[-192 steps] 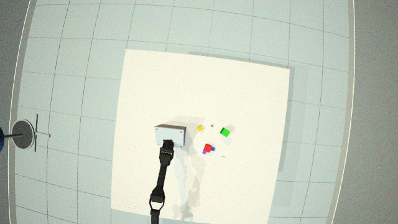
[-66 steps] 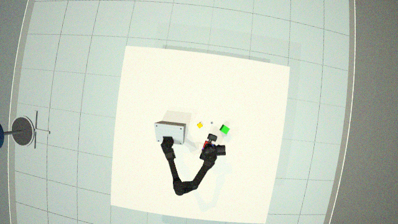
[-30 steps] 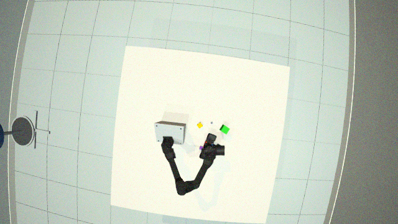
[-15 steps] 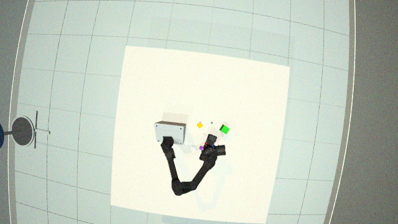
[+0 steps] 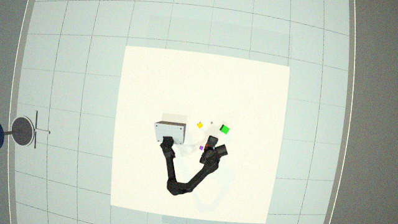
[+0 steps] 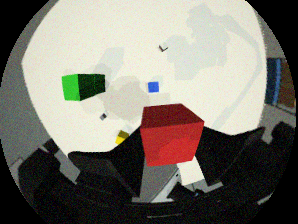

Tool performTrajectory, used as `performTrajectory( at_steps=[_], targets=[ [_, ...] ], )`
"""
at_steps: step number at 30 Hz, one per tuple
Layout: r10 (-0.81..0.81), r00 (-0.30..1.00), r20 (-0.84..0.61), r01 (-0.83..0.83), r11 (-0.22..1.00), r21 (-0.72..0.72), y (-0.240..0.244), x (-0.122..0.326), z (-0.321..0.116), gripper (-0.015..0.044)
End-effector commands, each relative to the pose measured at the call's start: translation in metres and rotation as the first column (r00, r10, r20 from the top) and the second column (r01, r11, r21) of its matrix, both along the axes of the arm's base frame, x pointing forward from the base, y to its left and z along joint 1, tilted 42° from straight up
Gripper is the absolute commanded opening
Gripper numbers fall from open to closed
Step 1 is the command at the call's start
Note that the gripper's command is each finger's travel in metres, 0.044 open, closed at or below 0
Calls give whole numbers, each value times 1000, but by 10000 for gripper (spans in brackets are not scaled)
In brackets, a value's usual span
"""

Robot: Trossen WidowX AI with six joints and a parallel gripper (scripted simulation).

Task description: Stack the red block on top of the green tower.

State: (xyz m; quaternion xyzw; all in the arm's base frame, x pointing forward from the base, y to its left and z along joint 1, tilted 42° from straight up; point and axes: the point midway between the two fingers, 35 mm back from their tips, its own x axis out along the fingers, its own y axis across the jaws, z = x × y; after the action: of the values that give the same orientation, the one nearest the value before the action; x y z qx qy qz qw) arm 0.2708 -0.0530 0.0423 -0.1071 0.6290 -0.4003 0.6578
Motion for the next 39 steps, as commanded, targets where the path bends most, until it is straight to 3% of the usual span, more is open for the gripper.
performTrajectory(
  at_steps=[1, 7, 39],
  targets=[
    [-3, 1000, 2, 3, 1000, 4, 5, 1, 6, 0],
    [-3, 1000, 2, 3, 1000, 4, 6, 4, 5, 0],
    [0, 1000, 13, 0, 1000, 16, 66, 107, -55, 0]
  ],
)
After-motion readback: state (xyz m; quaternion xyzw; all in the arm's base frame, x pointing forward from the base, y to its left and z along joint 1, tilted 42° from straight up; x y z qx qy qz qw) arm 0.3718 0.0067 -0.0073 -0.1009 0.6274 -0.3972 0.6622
